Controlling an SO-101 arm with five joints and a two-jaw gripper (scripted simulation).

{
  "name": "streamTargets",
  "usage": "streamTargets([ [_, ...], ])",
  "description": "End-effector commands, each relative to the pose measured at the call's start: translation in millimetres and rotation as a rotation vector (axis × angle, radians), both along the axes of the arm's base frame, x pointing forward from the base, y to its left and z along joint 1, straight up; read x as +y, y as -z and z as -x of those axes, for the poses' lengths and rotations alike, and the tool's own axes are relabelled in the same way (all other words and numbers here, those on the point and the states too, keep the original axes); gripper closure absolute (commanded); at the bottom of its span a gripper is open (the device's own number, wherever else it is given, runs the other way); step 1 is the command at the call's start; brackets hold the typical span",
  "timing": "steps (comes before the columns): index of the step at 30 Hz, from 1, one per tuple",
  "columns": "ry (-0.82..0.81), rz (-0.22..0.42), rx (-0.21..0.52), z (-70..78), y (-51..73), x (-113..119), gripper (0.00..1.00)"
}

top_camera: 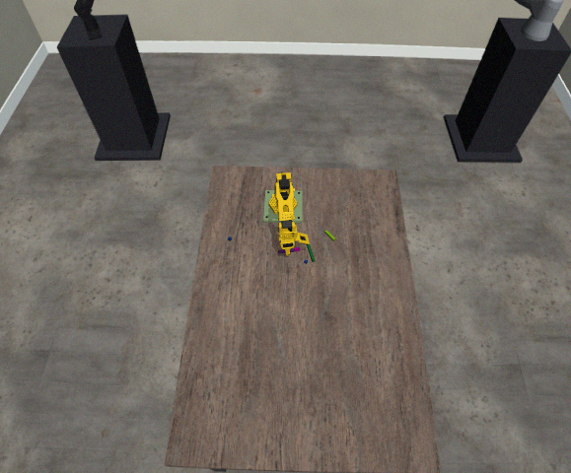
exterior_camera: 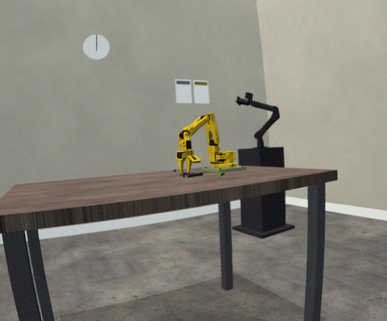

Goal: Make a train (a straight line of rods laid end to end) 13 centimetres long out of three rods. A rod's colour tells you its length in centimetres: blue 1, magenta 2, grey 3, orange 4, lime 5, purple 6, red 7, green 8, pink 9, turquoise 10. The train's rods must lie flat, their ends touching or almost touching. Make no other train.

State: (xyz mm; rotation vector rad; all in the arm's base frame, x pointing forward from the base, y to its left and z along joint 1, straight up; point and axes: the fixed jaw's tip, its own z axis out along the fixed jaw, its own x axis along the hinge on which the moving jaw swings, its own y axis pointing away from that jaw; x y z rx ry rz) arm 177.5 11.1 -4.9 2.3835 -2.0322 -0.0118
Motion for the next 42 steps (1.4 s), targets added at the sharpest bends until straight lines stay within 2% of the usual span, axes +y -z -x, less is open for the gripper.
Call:
streamTargets([
  [1,0.000,-0.002,-0.004,1.6,-2.2,1,0.83],
  [22,0.000,-0.002,-0.004,1.3,-20.1,1,0.83],
  [35,0.000,-0.002,-0.004,1.4,-22.4,1,0.83],
  [42,0.000,-0.002,-0.004,0.8,-29.6,1,0.83],
])
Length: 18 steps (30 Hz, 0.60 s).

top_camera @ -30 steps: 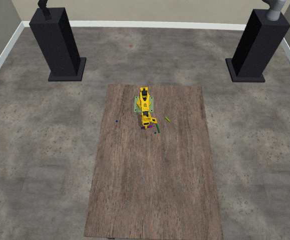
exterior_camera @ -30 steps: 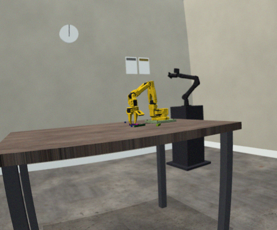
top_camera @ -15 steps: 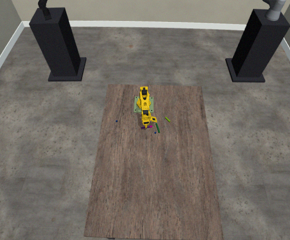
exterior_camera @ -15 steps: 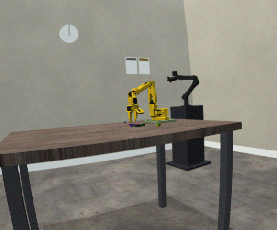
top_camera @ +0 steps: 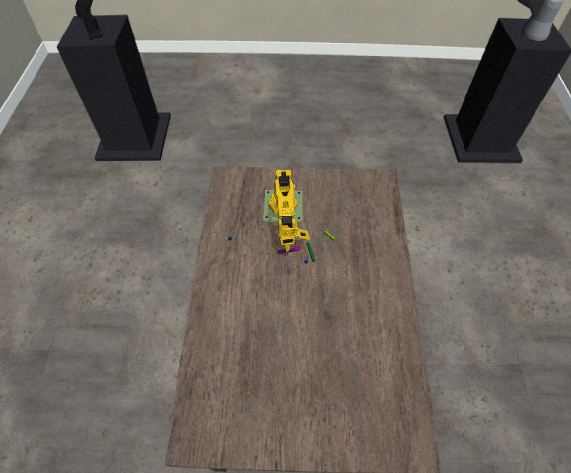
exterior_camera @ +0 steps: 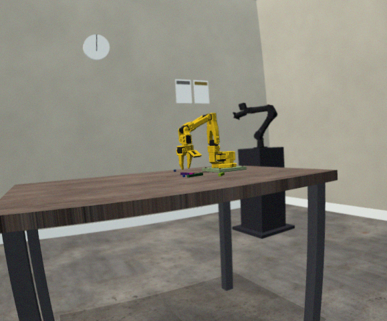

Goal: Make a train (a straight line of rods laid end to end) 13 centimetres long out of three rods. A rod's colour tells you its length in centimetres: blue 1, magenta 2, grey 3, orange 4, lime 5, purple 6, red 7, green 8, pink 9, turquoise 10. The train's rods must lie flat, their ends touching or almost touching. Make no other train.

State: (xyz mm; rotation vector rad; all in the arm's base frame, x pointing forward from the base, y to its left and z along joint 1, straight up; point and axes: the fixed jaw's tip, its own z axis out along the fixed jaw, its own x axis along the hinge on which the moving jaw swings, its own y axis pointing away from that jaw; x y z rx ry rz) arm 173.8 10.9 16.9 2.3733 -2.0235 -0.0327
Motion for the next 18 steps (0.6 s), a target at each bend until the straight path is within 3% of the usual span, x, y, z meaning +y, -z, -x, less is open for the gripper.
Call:
streamTargets([
  [1,0.000,-0.003,-0.023,-3.0,-9.5,1,0.83],
  [18,0.000,-0.003,-0.023,-2.5,-29.8,1,0.83],
])
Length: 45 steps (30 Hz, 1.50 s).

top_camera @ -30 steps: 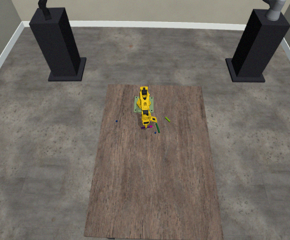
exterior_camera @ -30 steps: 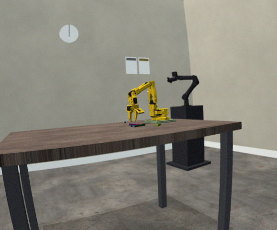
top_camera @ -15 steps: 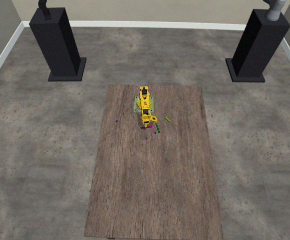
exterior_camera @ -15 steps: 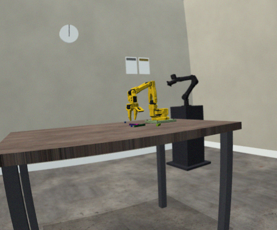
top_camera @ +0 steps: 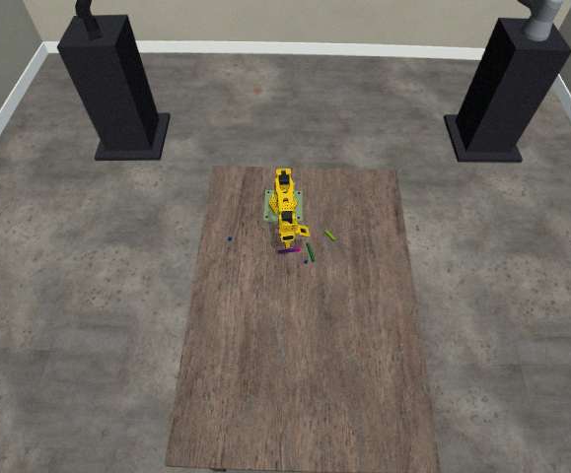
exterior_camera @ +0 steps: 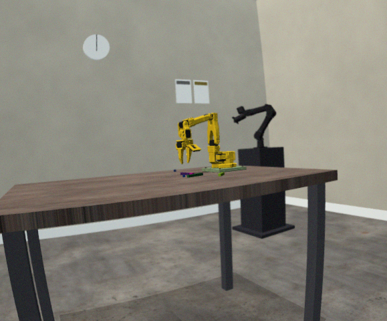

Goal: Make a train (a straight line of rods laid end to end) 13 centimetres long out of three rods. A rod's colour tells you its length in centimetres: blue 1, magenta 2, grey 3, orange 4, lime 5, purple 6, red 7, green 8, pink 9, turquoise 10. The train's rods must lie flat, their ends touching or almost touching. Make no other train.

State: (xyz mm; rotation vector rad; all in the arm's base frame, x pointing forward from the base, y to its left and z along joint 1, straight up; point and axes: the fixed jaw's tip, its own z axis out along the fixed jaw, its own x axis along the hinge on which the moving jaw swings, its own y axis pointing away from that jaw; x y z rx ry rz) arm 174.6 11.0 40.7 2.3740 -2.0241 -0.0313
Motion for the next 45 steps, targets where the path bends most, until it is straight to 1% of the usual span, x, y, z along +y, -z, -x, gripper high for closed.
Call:
streamTargets([
  [1,0.000,-0.003,-0.021,-1.8,-6.2,1,0.83],
  [30,0.007,-0.003,-0.021,-1.9,-6.2,2,0.83],
  [39,0.038,-0.002,-0.022,-2.4,-6.2,7,0.83],
  [45,0.092,-0.001,-0.022,-2.9,-6.2,17,0.83],
])
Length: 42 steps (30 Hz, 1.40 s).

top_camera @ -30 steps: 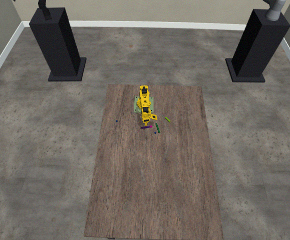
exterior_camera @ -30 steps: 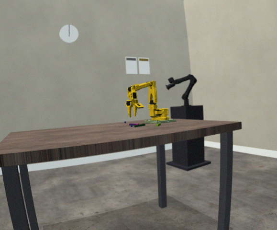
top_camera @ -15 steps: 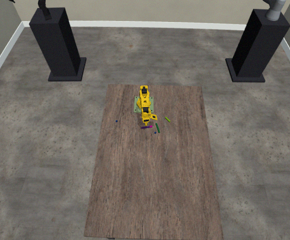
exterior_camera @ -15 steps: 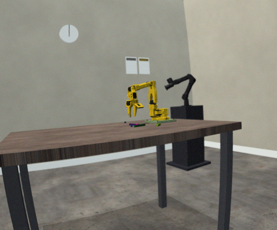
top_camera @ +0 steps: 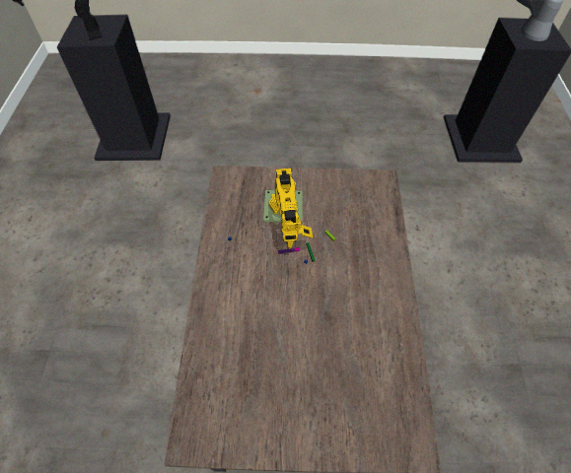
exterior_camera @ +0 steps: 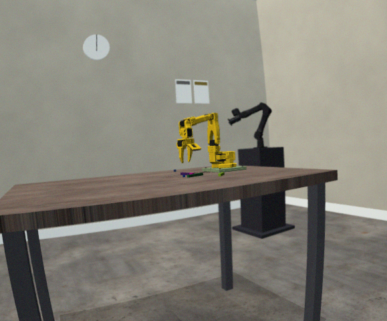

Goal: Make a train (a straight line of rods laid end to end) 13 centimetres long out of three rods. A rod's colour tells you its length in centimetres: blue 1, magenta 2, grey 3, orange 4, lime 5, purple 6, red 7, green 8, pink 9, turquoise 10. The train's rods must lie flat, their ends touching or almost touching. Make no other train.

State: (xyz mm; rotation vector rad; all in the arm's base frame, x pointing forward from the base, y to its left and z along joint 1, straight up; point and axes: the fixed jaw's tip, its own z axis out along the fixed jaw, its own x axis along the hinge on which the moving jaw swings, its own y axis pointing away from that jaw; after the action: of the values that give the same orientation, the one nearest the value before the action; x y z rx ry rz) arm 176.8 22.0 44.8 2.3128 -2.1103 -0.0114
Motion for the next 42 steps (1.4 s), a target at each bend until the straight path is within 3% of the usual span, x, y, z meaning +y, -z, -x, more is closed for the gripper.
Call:
streamTargets([
  [1,0.036,-0.001,-0.005,-0.7,-2.1,8,0.83],
  [28,0.463,0.006,-0.007,11.0,-0.8,83,0.82],
  [42,0.753,0.010,-0.010,34.6,1.0,131,0.82],
])
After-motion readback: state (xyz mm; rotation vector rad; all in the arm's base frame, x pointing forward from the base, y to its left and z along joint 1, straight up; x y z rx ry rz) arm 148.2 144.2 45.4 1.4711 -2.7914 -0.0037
